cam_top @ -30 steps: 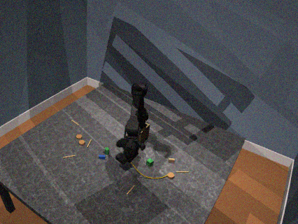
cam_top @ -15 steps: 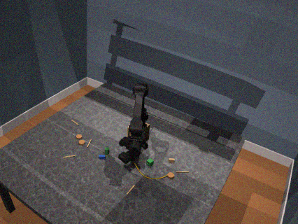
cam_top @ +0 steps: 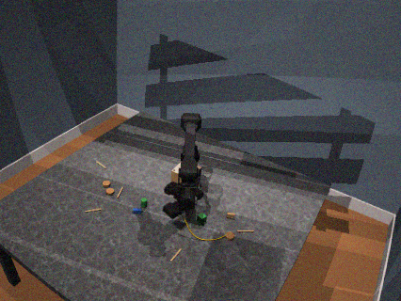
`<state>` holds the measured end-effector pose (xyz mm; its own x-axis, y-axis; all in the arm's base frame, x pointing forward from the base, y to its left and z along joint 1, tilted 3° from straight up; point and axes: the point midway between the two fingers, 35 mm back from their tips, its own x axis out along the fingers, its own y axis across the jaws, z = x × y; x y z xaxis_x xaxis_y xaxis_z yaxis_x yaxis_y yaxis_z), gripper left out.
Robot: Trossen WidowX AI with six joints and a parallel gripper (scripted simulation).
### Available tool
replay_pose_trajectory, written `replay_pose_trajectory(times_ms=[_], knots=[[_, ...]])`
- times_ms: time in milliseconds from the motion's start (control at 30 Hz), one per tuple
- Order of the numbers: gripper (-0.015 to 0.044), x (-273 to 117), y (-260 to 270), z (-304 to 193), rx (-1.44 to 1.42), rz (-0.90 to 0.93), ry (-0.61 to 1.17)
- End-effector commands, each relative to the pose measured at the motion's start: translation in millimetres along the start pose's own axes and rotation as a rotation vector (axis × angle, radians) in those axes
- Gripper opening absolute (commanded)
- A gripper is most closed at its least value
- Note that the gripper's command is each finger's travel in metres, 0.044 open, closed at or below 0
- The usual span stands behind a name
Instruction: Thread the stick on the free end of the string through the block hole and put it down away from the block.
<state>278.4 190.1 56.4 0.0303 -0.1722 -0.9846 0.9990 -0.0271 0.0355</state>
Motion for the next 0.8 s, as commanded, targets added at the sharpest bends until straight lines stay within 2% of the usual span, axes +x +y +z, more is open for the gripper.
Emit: replay_pose_trajectory(times_ms=[0, 767], knots=[[0.0, -6, 0, -3, 0.004, 0.008, -0.013], [0.0, -31, -13, -14, 0.008, 0.018, -0.094]])
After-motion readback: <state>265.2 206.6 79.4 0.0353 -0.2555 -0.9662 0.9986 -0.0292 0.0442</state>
